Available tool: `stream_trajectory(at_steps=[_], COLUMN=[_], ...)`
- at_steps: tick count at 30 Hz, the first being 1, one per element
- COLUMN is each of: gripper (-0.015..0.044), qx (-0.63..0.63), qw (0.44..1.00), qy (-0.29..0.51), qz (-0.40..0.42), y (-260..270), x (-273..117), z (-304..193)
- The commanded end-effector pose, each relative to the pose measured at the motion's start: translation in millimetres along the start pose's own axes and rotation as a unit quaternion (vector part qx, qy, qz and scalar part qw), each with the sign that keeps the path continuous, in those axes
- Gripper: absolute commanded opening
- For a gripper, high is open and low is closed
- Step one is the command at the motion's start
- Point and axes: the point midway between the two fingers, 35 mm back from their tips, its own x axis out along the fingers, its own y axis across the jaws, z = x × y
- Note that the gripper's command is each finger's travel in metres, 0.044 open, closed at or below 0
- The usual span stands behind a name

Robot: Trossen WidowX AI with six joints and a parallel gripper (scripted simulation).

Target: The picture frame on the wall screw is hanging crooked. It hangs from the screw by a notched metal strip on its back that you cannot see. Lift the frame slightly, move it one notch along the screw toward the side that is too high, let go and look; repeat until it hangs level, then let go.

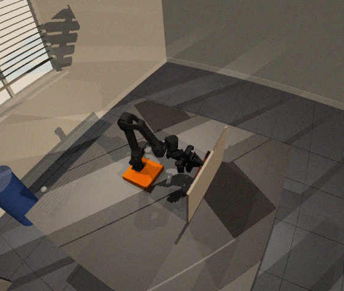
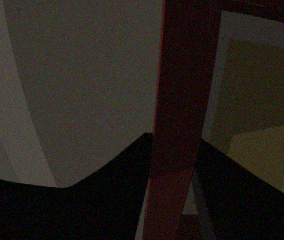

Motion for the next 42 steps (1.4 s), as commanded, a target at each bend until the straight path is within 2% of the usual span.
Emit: stream_trajectory(at_steps=[1, 42], gripper=[0.0, 0.0], qx=[0.001, 0.001], qw=[1.0, 1.0], qy=[-0.001, -0.001], qz=[0.01, 0.01], y=[7.5, 12.5], x=[0.3, 0.2], z=[-0.1, -0.1])
